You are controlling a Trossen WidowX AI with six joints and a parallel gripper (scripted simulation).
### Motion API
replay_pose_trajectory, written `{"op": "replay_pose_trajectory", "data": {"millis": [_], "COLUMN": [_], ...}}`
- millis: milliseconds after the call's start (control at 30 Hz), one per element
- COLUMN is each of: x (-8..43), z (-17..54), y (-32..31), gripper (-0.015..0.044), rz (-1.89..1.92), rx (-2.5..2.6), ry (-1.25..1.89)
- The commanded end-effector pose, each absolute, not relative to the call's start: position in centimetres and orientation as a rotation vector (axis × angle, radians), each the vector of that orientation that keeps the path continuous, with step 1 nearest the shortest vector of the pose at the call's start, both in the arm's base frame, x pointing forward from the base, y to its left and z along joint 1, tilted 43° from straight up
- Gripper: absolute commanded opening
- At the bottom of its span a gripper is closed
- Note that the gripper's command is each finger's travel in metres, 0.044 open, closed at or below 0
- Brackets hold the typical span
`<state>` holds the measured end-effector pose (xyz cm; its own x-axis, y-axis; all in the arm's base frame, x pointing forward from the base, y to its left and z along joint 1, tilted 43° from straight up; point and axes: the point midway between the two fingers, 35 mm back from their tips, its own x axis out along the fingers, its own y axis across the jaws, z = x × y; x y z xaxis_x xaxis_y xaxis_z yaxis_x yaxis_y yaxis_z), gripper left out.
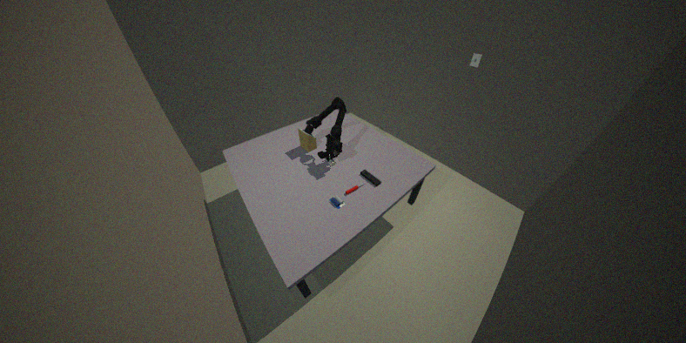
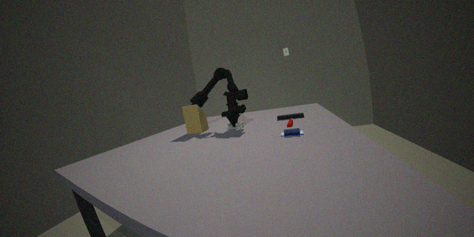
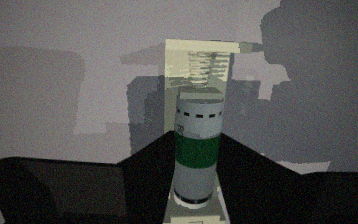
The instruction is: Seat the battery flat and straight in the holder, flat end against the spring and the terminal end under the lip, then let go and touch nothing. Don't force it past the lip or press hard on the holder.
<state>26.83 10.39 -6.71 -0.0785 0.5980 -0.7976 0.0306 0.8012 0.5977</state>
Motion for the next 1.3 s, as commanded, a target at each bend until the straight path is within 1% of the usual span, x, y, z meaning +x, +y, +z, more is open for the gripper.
{"op": "replay_pose_trajectory", "data": {"millis": [0, 67, 533, 633, 867, 1267], "x": [26.8, 26.8, 26.9, 27.1, 27.4, 27.3], "z": [-6.7, -6.7, -5.6, -4.9, -0.3, -0.3], "y": [10.4, 10.4, 9.4, 8.6, 4.5, 4.3], "gripper": [0.013, 0.0179, 0.0179, 0.0258, 0.044, 0.044], "rz": [0.502, 0.502, 0.505, 0.501, 0.502, 0.503], "rx": [0.517, 0.517, 0.511, 0.515, 0.509, 0.509], "ry": [1.6, 1.6, 1.598, 1.601, 1.598, 1.598]}}
